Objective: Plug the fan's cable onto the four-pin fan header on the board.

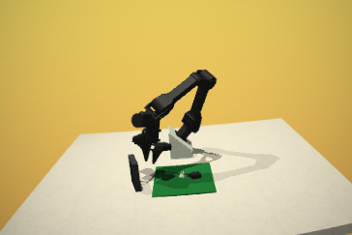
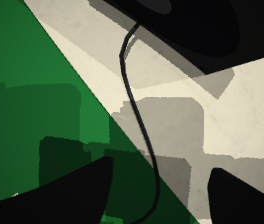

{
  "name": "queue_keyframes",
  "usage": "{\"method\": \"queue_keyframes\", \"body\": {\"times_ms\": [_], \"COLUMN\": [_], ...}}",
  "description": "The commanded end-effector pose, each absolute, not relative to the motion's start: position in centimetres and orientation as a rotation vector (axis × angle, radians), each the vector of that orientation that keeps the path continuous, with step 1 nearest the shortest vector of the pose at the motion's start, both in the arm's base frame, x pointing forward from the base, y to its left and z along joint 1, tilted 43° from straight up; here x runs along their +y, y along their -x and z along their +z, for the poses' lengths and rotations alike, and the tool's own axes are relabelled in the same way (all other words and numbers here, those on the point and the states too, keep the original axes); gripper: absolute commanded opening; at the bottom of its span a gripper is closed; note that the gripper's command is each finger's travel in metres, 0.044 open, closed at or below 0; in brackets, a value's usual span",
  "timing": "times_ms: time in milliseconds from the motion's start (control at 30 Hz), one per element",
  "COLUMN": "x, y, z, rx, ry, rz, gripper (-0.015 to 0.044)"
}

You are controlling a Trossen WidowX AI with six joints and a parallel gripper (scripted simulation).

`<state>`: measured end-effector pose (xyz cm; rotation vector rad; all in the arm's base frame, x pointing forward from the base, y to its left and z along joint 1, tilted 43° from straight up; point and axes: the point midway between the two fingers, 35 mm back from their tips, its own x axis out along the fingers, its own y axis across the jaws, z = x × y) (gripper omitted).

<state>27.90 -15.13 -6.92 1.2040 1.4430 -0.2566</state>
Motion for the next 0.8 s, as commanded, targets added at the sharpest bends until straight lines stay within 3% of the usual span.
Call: {"method": "queue_keyframes", "body": {"times_ms": [0, 267, 767], "x": [-10.3, -4.6, -2.5], "y": [-30.8, -33.2, -33.5], "z": [-1.9, 4.6, 2.7], "rx": [1.59, 1.803, 1.809], "ry": [-1.465, -1.736, -1.743], "rz": [-0.241, -0.292, -0.293], "gripper": [0.021, 0.021, 0.021]}}
